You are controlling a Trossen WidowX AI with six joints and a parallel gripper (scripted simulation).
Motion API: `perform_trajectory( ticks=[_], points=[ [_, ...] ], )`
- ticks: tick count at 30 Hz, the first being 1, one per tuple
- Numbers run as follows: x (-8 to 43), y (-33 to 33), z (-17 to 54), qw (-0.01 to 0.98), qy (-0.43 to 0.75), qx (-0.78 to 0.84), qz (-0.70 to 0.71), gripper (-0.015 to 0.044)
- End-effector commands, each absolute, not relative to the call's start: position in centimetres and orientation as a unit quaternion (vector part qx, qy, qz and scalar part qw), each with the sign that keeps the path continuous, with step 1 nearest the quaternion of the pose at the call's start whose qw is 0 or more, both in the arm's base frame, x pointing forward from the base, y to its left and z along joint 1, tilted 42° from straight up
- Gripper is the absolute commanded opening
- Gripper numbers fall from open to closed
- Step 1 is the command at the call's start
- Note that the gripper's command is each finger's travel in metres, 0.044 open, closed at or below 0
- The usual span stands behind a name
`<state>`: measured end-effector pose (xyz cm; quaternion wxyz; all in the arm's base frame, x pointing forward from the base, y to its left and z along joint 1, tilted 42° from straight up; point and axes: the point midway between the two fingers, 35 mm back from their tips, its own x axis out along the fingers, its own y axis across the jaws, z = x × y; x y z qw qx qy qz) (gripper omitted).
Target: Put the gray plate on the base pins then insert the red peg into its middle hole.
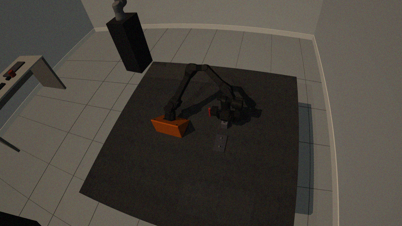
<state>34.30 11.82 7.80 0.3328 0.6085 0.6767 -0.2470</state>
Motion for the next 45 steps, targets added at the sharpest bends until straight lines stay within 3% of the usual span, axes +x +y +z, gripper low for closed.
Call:
perform_trajectory(
  ticks=[1, 12, 23, 32, 36, 45],
  points=[
    [34.1, 12.3, 7.1, 0.328, 0.678, 0.609, -0.250, 0.0440],
    [33.9, 13.3, 6.0, 0.328, 0.678, 0.609, -0.249, 0.0440],
    [33.9, 13.3, 6.0, 0.328, 0.678, 0.609, -0.249, 0.0151],
    [33.9, 13.3, 6.0, 0.328, 0.678, 0.609, -0.249, 0.0091],
    [34.1, 13.0, 6.1, 0.329, 0.674, 0.614, -0.247, 0.0000],
    [35.0, 11.6, 7.3, 0.337, 0.656, 0.630, -0.241, 0.0000]
  ],
)
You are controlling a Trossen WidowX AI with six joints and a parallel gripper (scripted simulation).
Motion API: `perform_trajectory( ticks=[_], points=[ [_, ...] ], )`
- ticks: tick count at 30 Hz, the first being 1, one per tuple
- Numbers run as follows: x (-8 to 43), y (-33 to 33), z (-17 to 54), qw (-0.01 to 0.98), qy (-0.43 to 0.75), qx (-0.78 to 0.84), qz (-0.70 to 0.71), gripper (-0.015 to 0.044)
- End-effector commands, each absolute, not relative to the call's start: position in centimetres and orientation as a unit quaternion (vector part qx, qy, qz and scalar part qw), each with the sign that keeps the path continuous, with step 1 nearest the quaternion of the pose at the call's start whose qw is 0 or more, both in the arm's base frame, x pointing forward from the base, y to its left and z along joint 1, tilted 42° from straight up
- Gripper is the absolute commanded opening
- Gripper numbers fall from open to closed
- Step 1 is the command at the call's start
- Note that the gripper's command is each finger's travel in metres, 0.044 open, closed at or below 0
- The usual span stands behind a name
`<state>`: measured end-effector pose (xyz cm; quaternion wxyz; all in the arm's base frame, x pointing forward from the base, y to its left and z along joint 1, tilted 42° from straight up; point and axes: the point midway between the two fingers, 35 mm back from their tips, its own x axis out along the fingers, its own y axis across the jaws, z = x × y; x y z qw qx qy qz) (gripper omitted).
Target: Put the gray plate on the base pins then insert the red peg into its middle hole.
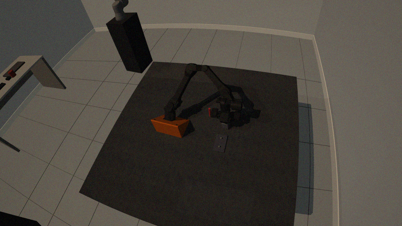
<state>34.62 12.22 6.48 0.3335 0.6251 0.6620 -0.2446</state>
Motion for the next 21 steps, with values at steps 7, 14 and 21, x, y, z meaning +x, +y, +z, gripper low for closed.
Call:
perform_trajectory(
  ticks=[7, 14, 21],
  points=[
    [35.5, 10.2, 8.8, 0.337, 0.660, 0.626, -0.245, 0.0000],
    [35.8, 8.9, 10.5, 0.337, 0.663, 0.621, -0.248, 0.0000],
    [35.9, 7.5, 12.2, 0.335, 0.667, 0.617, -0.250, 0.0000]
  ],
)
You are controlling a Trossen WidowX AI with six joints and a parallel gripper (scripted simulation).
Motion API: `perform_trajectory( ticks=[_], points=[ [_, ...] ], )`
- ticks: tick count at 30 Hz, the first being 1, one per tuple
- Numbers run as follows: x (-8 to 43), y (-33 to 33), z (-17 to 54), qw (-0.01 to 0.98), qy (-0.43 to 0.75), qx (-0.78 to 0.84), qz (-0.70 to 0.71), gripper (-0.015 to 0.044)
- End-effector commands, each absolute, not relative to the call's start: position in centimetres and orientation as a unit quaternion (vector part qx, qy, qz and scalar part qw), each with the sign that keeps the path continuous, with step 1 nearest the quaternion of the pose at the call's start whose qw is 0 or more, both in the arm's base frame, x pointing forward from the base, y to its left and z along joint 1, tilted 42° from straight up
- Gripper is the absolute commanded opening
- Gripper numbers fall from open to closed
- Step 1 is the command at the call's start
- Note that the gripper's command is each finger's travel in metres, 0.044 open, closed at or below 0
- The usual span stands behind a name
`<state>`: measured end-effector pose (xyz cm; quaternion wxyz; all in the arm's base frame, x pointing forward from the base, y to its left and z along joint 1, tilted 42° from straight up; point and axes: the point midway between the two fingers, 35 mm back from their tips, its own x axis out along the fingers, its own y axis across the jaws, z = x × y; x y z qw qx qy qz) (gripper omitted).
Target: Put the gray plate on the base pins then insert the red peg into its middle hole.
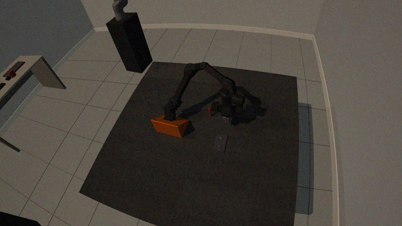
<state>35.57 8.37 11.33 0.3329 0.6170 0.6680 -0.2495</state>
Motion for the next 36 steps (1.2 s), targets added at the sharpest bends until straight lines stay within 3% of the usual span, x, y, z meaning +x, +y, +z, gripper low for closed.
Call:
perform_trajectory(
  ticks=[1, 18, 36],
  points=[
    [35.9, 7.3, 12.4, 0.335, 0.668, 0.616, -0.250, 0.0000],
    [35.5, 4.6, 16.1, 0.329, 0.678, 0.608, -0.251, 0.0000],
    [36.6, 2.5, 11.3, 0.332, 0.678, 0.607, -0.250, 0.0000]
  ],
)
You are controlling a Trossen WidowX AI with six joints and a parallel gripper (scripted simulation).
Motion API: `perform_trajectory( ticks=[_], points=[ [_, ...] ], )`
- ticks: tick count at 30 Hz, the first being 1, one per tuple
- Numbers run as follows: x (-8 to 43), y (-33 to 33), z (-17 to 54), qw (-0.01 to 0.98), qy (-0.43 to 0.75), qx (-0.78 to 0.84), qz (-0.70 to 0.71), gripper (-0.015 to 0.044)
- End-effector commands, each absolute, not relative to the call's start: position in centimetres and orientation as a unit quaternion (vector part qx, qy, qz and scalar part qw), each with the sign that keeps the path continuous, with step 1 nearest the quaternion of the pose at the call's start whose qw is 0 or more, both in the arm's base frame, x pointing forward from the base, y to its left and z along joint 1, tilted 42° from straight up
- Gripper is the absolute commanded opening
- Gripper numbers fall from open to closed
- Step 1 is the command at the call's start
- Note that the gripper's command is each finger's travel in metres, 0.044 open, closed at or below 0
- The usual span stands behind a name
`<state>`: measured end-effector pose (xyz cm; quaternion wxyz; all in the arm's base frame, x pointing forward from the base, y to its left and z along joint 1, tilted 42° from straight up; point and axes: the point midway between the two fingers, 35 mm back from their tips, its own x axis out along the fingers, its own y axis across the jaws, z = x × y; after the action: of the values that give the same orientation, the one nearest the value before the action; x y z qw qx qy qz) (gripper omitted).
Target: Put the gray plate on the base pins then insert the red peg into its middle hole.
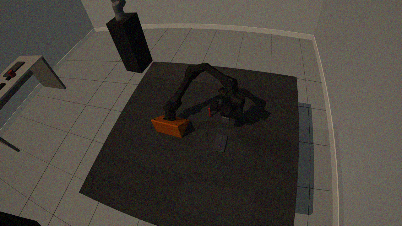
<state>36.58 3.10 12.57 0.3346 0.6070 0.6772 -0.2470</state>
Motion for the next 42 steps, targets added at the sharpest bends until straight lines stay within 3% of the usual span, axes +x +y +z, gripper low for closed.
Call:
perform_trajectory(
  ticks=[1, 42],
  points=[
    [36.7, 2.3, 11.0, 0.333, 0.678, 0.607, -0.250, 0.0000],
    [36.3, -2.2, -0.5, 0.338, 0.679, 0.604, -0.244, 0.0000]
  ],
)
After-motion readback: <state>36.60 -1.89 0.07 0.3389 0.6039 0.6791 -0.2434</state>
